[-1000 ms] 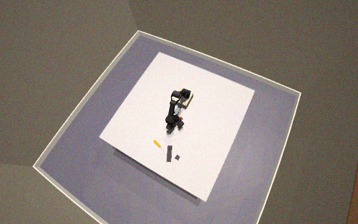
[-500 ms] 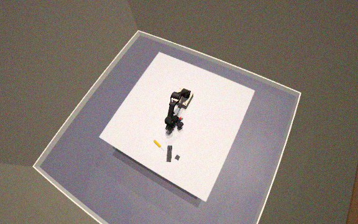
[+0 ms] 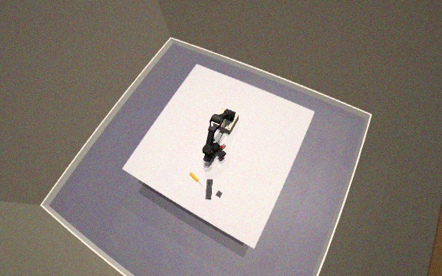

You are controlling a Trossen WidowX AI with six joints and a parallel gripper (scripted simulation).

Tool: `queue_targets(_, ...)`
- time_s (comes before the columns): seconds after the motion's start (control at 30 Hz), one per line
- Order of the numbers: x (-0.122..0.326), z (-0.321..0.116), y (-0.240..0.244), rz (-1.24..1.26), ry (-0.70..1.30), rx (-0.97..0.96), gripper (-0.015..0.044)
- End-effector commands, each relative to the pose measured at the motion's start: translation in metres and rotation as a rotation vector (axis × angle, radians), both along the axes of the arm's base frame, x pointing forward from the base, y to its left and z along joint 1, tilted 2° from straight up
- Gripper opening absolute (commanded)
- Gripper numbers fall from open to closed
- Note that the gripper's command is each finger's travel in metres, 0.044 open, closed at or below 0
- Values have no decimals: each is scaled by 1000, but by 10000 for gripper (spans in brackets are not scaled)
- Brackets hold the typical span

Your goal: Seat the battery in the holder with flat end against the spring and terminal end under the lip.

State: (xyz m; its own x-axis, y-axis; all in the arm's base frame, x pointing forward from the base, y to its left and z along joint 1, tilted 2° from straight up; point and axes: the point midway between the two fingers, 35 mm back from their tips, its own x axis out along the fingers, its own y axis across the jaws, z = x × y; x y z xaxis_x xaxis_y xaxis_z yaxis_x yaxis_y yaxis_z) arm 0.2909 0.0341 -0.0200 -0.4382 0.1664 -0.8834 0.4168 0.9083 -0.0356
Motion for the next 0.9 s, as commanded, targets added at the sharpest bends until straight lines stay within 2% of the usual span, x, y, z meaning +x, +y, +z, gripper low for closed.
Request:
queue_targets(0.0, 6, 0, -3, 5, -14, -5, 61)
queue_targets(0.87, 11, -1, -4, 16, -31, -35, 61)
